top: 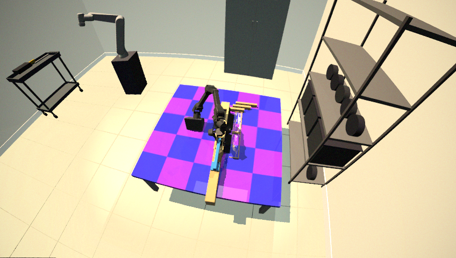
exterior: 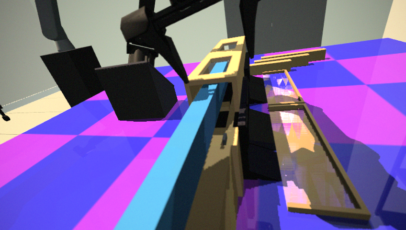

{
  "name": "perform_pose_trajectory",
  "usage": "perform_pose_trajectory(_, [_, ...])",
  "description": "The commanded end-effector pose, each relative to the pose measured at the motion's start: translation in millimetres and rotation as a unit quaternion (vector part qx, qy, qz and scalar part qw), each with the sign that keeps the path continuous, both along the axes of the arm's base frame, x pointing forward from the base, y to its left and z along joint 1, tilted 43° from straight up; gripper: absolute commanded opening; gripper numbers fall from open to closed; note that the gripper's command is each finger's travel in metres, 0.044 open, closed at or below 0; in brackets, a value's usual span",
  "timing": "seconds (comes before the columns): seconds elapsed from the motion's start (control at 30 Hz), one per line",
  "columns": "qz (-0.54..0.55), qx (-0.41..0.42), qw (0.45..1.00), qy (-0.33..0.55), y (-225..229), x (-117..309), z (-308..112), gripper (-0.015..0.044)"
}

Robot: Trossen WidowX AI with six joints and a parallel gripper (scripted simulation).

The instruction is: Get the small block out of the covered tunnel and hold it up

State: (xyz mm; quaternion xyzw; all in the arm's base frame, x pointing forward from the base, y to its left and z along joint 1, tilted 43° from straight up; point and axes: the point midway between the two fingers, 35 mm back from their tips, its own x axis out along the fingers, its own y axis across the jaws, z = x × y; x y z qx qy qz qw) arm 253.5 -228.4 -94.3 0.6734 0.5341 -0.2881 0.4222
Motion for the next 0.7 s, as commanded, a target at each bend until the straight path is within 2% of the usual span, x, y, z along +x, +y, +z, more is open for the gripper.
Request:
perform_pose_trajectory(0.0, [-0.043,0.023,0.998,0.050,-4.2,-13.0,-29.7,0.0440])
perform_pose_trajectory(0.67, [-0.043,0.023,0.998,0.050,7.8,-11.6,-43.8,0.0440])
